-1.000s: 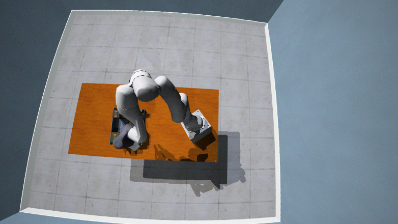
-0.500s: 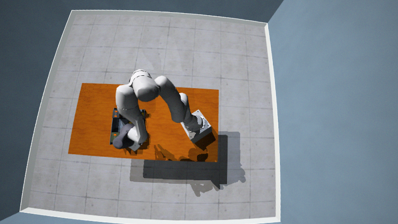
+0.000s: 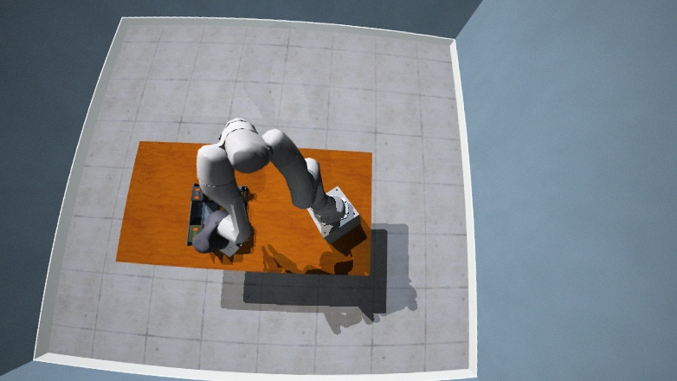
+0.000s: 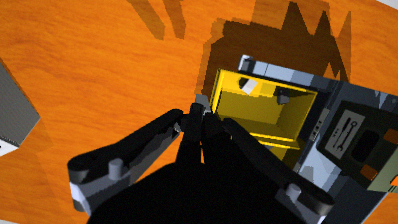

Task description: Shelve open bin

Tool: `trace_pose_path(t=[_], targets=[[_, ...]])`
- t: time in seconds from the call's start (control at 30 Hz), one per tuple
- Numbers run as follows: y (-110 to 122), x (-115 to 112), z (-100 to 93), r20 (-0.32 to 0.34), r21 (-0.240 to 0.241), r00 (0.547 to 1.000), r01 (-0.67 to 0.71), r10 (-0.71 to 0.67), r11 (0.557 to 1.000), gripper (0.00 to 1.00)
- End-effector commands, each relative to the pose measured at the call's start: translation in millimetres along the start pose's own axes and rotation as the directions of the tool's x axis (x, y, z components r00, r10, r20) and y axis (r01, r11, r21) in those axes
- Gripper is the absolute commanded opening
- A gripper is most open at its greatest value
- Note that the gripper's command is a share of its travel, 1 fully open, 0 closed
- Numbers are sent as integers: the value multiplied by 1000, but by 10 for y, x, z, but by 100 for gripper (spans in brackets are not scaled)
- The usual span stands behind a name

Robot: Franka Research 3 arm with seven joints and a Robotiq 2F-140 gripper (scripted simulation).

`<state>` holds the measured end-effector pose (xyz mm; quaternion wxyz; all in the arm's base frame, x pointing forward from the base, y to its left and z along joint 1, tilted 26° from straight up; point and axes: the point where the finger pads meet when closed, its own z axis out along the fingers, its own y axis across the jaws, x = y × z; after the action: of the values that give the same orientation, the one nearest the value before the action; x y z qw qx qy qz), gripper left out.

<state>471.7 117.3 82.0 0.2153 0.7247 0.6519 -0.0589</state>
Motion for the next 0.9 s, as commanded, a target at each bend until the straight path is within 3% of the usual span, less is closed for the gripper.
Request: trace_pose_path(t=[0.0, 0.5, 0.87], targets=[[6, -1, 42, -1, -2, 1000, -2, 2, 1000, 0], [7, -2, 387, -1, -2, 1000, -2, 2, 1000, 0], [7, -2, 742, -1, -2, 1000, -2, 2, 1000, 0]])
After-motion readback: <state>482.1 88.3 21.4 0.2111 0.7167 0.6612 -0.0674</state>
